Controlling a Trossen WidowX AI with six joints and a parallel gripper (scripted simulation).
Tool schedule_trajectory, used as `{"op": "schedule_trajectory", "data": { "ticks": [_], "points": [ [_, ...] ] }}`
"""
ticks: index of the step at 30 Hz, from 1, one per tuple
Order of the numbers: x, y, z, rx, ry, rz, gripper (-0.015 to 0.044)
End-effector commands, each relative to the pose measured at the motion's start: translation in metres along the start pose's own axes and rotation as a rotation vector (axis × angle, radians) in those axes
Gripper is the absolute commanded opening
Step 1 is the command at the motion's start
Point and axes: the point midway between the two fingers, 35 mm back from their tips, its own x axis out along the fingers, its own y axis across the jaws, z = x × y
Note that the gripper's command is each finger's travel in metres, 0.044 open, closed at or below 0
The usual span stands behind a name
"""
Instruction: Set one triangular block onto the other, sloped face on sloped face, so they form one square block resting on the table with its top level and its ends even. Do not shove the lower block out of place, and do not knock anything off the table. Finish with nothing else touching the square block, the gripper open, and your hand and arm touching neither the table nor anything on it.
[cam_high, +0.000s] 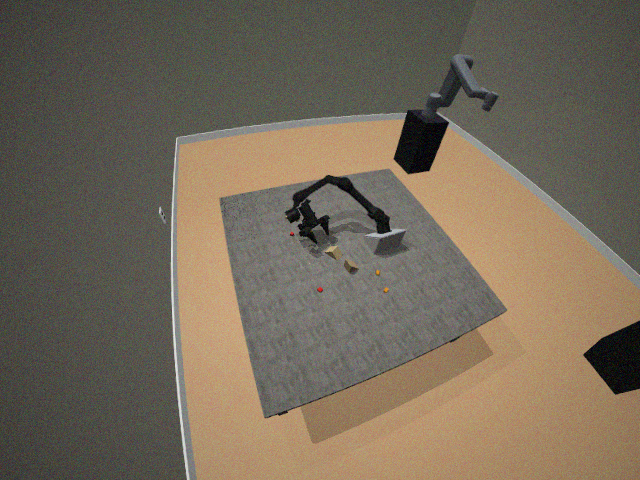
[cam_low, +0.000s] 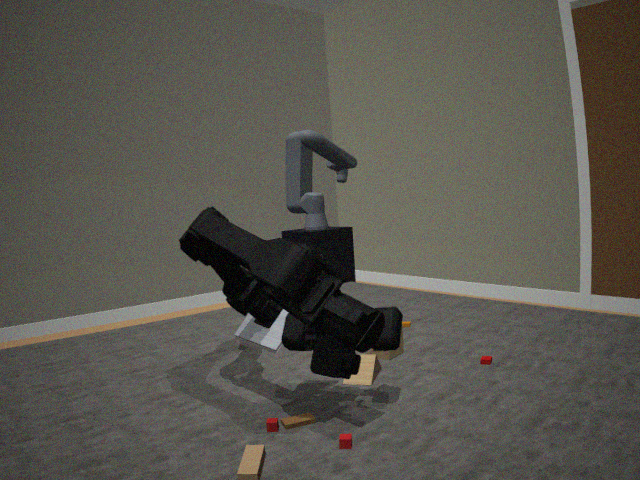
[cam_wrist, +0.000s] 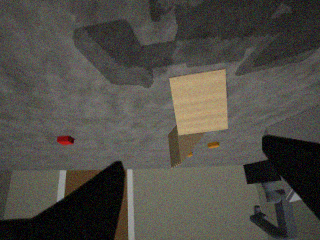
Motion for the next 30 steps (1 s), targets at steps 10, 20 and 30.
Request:
{"op": "schedule_trajectory", "data": {
  "ticks": [10, 20, 30],
  "points": [
    [0.022, -0.011, -0.001, -0.026, -0.021, -0.061, 0.0440],
    [0.079, -0.019, 0.002, -0.013, -0.079, -0.103, 0.0440],
    [0.098, -0.023, 0.002, -0.008, -0.099, -0.117, 0.0440]
  ]
}}
